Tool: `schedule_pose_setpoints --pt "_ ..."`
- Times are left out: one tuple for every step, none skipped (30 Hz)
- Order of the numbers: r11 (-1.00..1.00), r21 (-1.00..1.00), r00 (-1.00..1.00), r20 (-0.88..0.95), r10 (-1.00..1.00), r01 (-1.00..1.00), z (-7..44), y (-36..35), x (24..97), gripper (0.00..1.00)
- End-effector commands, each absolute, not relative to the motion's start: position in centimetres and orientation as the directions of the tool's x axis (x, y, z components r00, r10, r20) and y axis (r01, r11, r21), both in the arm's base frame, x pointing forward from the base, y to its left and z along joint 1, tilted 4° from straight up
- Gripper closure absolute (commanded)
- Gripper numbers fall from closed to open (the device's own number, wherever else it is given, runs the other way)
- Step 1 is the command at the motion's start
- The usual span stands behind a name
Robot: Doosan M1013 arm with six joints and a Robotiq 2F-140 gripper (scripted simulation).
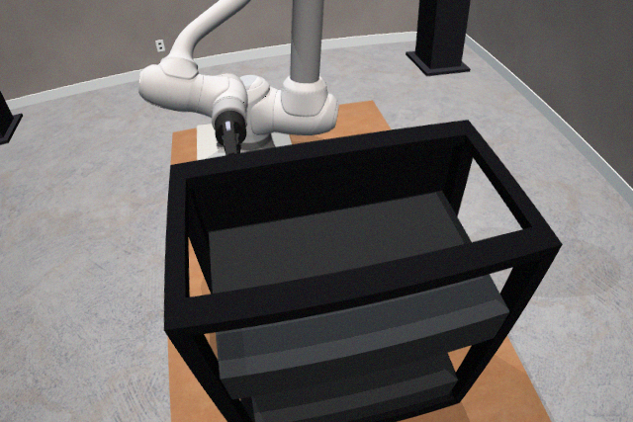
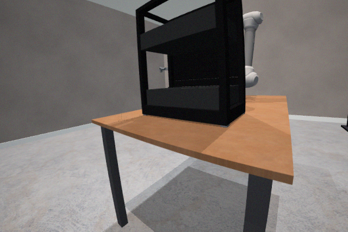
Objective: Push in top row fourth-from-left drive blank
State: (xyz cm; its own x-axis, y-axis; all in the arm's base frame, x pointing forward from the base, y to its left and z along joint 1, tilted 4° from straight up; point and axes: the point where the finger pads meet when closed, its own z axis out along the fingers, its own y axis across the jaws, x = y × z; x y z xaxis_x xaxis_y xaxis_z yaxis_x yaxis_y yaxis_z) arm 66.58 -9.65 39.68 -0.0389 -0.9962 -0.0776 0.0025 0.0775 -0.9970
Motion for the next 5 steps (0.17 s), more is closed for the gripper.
schedule_pose_setpoints --pt "0.078 -0.997 -0.039 -0.078 -0.996 0.003 39.68 -9.65 66.58 1.00" --pt "0.078 -0.997 -0.039 -0.078 -0.996 0.003 39.68 -9.65 66.58 1.00" --pt "0.078 -0.997 -0.039 -0.078 -0.996 0.003 39.68 -9.65 66.58 1.00" --pt "0.078 -0.997 -0.039 -0.078 -0.996 0.003 39.68 -9.65 66.58 1.00" --pt "0.078 -0.997 -0.039 -0.078 -0.996 0.003 39.68 -9.65 66.58 1.00"
